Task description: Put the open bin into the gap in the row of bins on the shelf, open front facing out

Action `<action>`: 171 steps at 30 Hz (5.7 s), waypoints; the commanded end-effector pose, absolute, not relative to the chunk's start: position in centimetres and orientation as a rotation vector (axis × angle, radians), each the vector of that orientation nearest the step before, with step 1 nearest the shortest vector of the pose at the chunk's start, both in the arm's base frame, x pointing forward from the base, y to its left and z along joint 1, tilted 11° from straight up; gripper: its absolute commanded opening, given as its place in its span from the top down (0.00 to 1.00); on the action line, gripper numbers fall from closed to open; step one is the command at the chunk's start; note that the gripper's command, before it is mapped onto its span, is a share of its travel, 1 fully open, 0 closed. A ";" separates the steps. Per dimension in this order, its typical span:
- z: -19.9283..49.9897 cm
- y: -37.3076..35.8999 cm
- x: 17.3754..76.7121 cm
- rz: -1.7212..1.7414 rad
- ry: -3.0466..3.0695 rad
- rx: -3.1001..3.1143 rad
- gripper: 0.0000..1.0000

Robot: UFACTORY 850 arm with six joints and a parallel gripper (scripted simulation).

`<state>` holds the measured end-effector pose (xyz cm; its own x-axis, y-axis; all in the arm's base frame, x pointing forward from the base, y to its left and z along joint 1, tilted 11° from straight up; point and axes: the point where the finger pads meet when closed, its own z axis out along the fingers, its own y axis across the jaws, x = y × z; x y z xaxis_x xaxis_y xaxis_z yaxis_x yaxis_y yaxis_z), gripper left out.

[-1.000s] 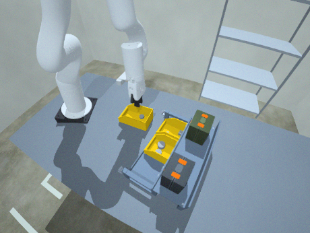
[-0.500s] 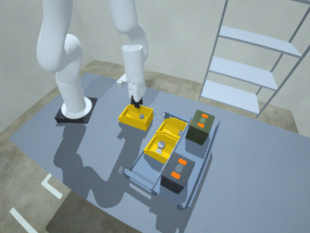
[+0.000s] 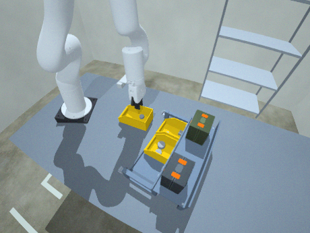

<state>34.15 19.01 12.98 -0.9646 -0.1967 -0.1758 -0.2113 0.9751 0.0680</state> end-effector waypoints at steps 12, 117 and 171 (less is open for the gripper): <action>12.0 19.2 34.4 0.132 2.952 -0.307 0.71; 11.2 19.3 34.5 0.125 2.954 -0.307 1.00; 12.1 19.1 34.4 0.133 2.952 -0.308 1.00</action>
<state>34.34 19.13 11.97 -0.9643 -0.1967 -0.1773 -0.2121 0.9745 0.0728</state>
